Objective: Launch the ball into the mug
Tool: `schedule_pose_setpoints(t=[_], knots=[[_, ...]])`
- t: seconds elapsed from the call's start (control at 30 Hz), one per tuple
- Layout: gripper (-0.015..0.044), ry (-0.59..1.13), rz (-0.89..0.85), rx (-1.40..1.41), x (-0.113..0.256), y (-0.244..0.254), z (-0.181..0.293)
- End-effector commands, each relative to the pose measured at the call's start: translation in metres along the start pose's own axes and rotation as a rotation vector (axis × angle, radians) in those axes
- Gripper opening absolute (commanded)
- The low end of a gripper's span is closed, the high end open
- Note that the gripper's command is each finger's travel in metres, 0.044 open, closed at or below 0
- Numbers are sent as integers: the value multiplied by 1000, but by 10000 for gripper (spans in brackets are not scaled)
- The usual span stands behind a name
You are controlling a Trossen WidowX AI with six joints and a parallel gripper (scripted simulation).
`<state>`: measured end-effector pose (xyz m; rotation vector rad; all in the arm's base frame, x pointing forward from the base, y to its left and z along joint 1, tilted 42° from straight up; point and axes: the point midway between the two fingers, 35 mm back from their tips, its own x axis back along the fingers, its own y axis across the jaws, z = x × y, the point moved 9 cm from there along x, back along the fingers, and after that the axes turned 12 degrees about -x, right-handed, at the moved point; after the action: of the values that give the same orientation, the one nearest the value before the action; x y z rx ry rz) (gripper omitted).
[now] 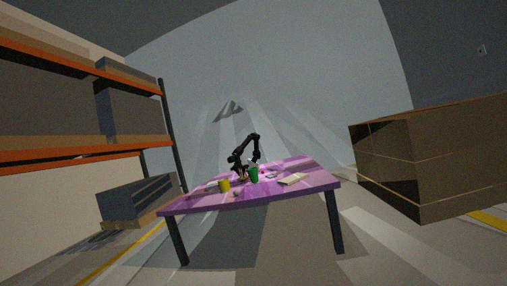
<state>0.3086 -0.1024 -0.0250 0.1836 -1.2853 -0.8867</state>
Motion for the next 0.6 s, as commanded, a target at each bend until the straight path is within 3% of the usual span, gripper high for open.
schedule_pose_setpoints(t=[0.0, 0.33, 0.57], knots=[[0, -4, -7, -10, -4, -2, 0], [0, 1, -1, -2, -8, 0, 0], [184, 1, -1, -2, -8, 0, 0]])
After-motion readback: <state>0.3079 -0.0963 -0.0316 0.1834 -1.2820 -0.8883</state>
